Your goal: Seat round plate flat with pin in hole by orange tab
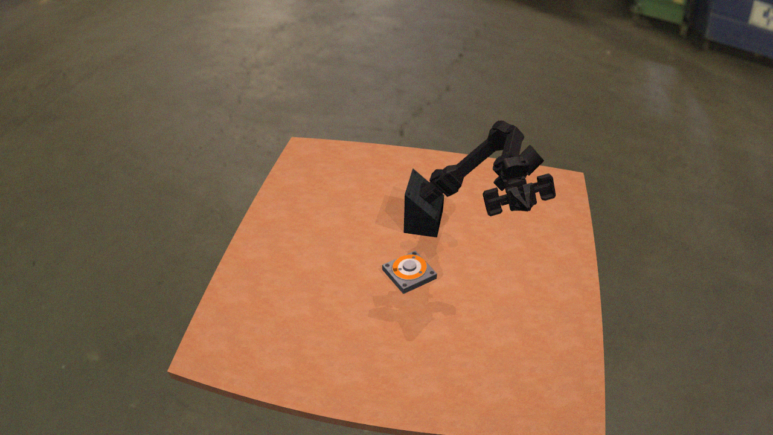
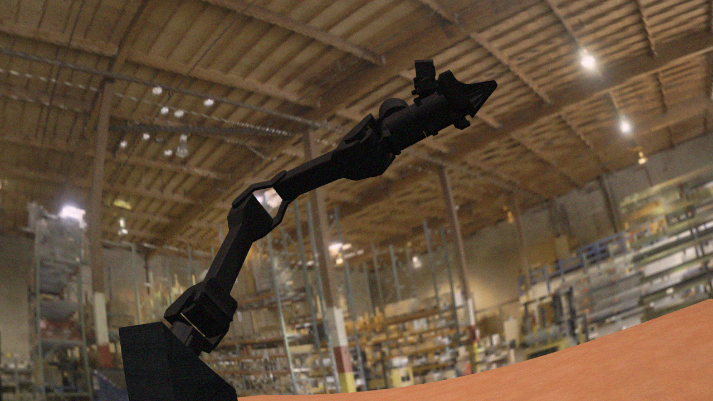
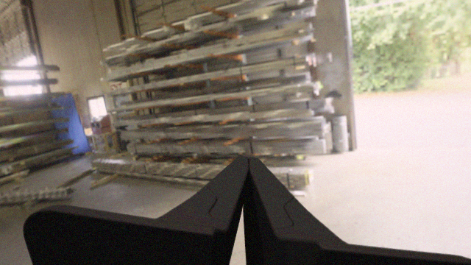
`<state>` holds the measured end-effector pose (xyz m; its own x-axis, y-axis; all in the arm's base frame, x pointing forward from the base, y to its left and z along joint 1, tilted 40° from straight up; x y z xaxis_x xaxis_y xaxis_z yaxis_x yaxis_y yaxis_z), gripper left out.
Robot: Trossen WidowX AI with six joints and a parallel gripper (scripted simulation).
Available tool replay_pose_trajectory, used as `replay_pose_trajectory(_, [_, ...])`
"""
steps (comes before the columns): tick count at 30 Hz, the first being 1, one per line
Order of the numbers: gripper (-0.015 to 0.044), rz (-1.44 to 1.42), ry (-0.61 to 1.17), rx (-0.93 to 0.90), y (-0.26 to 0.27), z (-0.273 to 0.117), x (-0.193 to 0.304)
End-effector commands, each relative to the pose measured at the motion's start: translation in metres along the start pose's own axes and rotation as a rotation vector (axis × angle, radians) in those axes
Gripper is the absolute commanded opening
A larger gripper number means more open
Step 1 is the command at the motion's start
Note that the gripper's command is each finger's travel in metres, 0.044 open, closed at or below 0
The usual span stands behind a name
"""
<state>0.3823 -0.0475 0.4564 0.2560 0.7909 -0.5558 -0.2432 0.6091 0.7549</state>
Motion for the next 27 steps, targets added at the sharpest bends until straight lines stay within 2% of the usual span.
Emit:
replay_pose_trajectory(1, [0.0000, -0.140, 0.165, 0.164, -0.057, 0.007, 0.029])
replay_pose_trajectory(8, [0.0000, -0.308, 0.467, 0.359, -0.140, -0.004, 0.070])
replay_pose_trajectory(15, [0.0000, -0.412, 0.845, 0.498, -0.222, -0.040, 0.107])
replay_pose_trajectory(22, [0.0000, -0.344, 1.329, 0.533, -0.293, -0.116, 0.148])
replay_pose_trajectory(23, [0.0000, -0.341, 1.344, 0.531, -0.295, -0.118, 0.149])
replay_pose_trajectory(27, [0.0000, -0.208, 1.632, 0.437, -0.322, -0.173, 0.165])
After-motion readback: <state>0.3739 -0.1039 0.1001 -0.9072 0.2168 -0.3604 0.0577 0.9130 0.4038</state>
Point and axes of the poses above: the point midway between the two fingers, 35 mm back from their tips, its own z axis out along the fingers, its own y axis across the jaws, x = y × z, the point moved 6 cm from there along -z, back along the fingers, and after that the axes turned 4 degrees about -z, right-handed, at the moved point
